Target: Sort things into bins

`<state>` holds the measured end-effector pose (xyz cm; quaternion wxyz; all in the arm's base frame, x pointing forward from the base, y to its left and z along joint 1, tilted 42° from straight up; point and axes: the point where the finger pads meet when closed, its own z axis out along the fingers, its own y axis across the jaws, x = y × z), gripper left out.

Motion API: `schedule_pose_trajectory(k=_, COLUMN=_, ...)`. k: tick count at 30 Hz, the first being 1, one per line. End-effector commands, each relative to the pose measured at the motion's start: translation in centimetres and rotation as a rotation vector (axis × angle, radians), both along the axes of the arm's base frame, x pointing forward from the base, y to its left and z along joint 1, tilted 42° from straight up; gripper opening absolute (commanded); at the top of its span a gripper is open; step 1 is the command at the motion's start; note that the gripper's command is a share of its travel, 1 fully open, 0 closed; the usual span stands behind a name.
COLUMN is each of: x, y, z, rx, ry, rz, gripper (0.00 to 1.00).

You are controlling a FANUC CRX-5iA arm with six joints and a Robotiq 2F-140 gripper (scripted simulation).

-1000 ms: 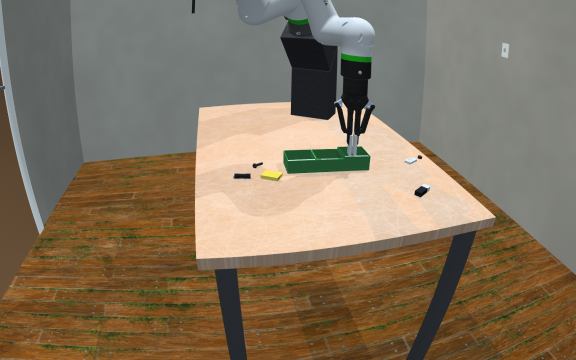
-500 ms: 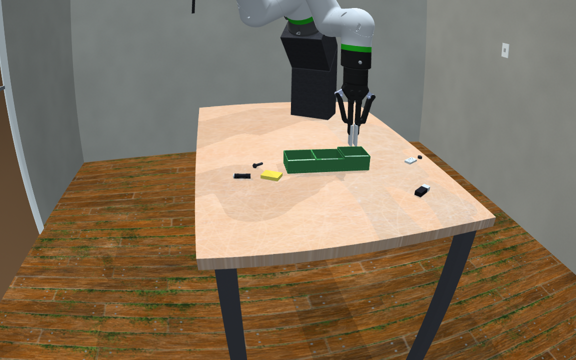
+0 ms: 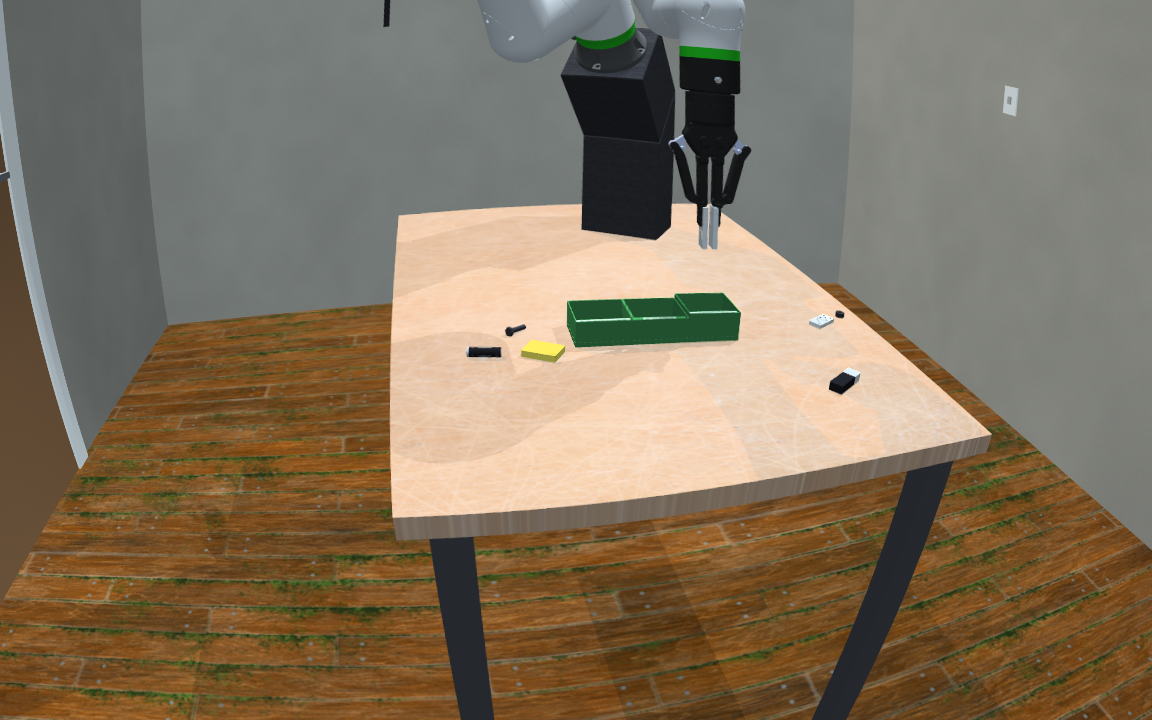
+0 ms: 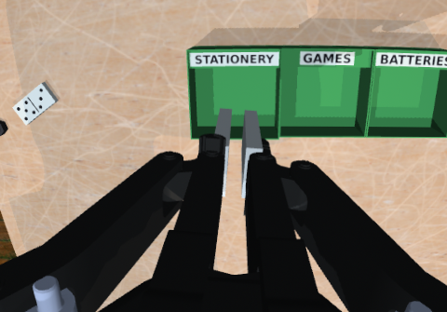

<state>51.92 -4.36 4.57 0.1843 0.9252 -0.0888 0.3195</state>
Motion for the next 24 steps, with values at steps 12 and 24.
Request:
schedule_pose_trajectory(k=12, x=-2.6, y=2.1, z=4.0, rx=-0.007, ry=0.025, rz=-0.016, gripper=0.15)
schedule_pose_trajectory(k=24, x=-2.1, y=-3.6, z=5.1, rx=0.145, ry=-0.086, rz=-0.220, gripper=0.26)
